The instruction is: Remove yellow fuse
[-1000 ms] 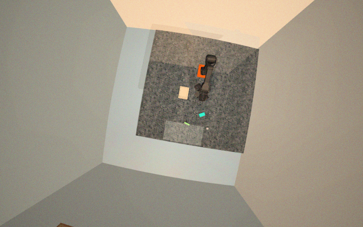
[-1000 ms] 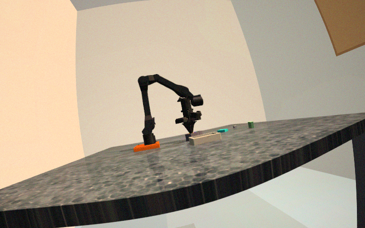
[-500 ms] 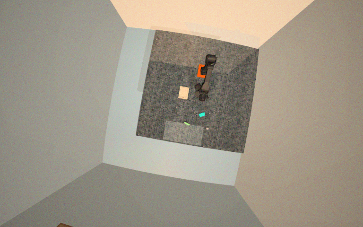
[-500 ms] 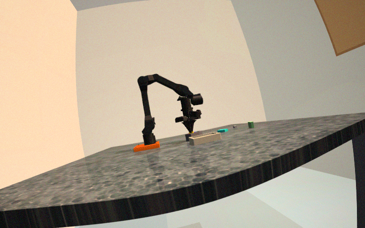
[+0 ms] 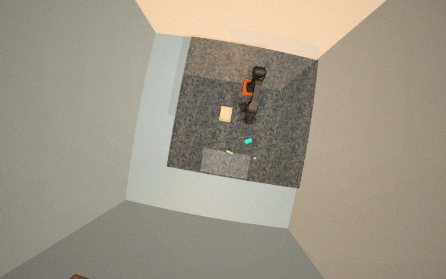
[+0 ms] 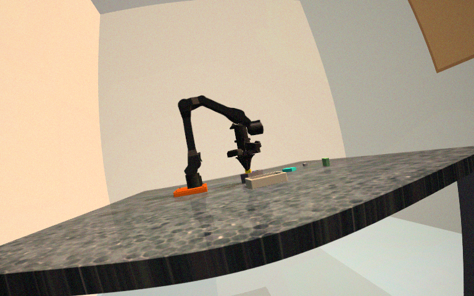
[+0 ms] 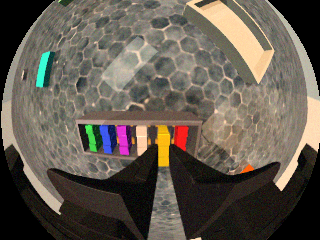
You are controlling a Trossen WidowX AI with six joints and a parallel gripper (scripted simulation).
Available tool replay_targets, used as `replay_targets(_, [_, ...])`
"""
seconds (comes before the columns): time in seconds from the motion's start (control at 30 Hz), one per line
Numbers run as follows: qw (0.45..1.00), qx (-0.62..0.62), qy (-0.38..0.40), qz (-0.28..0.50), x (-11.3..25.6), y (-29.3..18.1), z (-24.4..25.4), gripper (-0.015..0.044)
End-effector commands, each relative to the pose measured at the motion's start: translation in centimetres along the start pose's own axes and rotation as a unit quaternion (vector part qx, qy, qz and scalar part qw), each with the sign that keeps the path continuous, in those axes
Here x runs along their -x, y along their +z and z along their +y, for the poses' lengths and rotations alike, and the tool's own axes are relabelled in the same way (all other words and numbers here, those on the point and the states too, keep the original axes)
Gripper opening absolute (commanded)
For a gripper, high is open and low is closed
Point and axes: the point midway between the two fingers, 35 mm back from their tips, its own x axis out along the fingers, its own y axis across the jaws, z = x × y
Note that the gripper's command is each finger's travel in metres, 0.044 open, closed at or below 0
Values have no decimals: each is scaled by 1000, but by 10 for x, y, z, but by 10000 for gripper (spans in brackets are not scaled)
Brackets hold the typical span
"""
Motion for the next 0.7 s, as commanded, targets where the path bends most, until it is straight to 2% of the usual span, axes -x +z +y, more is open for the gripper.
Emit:
replay_targets(0.0, [1000, -1, 2, -1, 4, 1, 1, 0])
replay_targets(0.67, [1000, -1, 2, -1, 14, 0, 1, 0])
